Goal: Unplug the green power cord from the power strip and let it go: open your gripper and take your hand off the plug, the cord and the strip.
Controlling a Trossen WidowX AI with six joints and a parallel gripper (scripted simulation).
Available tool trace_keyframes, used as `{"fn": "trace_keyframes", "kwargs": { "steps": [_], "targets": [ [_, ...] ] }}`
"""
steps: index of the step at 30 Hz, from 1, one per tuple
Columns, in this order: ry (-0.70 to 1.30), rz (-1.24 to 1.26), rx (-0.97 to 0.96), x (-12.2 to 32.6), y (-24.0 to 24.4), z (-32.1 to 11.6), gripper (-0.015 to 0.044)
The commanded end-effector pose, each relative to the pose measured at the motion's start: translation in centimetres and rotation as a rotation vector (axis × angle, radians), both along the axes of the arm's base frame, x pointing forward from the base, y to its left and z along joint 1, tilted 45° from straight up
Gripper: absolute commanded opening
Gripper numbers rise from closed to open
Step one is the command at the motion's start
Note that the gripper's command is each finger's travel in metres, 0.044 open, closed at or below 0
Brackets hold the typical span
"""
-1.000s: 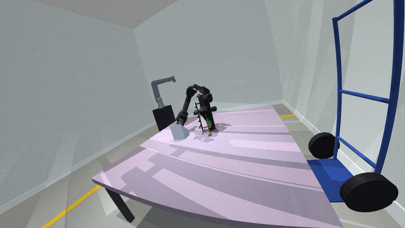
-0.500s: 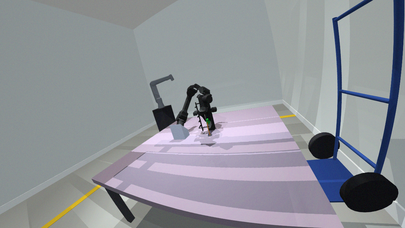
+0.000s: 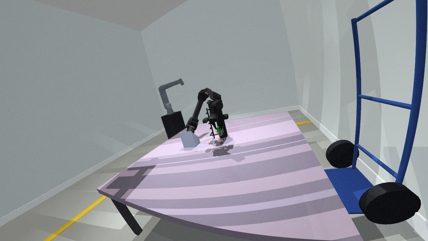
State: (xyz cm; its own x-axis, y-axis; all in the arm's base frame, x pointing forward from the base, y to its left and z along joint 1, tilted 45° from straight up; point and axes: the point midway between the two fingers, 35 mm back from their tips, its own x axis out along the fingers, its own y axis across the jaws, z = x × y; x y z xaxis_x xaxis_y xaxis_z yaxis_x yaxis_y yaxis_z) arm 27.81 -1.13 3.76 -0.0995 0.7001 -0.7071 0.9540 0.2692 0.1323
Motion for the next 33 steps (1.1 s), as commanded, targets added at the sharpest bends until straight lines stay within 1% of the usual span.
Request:
{"fn": "trace_keyframes", "kwargs": {
  "steps": [1, 4, 20, 33],
  "targets": [
    [0.006, 0.003, 0.021, -0.2, 0.7, 0.5, 0.0079],
    [0.006, 0.003, 0.021, -0.2, 0.7, 0.5, 0.0157],
    [-0.006, -0.02, -0.007, -0.1, -0.1, 1.3, 0.016],
    [-0.006, -0.02, -0.006, -0.6, 1.0, 2.4, 0.016]
  ]
}}
